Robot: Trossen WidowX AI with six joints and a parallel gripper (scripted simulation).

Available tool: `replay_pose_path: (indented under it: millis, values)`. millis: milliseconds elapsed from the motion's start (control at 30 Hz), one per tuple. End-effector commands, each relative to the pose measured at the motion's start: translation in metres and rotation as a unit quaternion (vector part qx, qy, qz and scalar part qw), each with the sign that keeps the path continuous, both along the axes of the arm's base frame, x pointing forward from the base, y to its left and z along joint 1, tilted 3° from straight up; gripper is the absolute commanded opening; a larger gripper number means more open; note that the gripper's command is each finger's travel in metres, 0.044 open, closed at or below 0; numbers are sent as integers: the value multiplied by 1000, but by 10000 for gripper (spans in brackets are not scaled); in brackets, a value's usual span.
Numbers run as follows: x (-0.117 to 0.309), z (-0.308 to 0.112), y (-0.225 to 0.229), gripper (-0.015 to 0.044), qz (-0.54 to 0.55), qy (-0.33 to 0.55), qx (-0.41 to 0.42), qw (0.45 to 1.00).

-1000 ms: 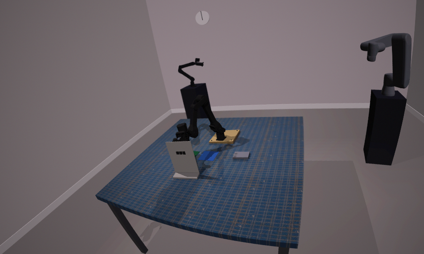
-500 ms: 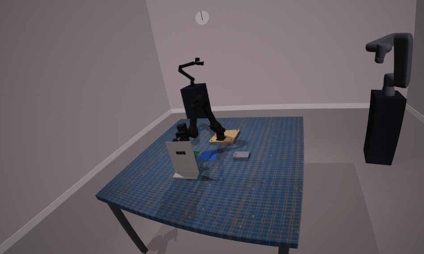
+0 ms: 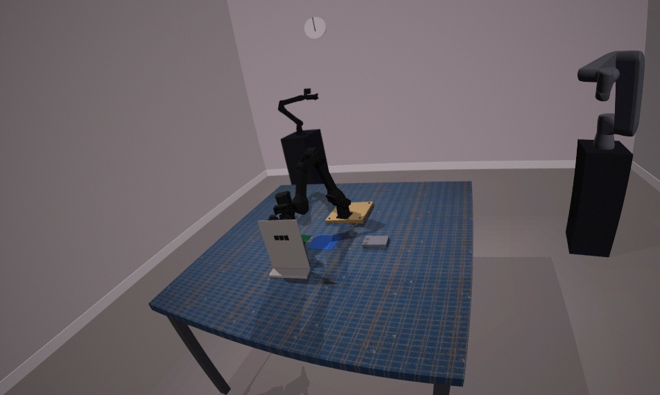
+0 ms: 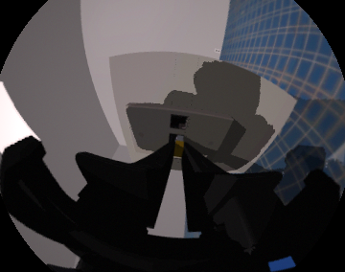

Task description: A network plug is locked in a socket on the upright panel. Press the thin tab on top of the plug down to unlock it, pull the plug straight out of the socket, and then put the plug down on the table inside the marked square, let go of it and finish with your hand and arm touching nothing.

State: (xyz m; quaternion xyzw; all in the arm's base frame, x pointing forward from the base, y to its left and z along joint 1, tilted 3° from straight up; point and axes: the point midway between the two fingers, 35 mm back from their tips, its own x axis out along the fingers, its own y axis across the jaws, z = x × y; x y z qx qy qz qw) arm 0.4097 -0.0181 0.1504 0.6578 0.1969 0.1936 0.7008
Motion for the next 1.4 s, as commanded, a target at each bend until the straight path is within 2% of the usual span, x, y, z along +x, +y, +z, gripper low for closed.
replay_pose_path:
  millis: [0,1367]
  values:
    - [-4,0,-1,0,-1,2,2,1000]
    - [-33,-1,-15,0,-1,3,1,1000]
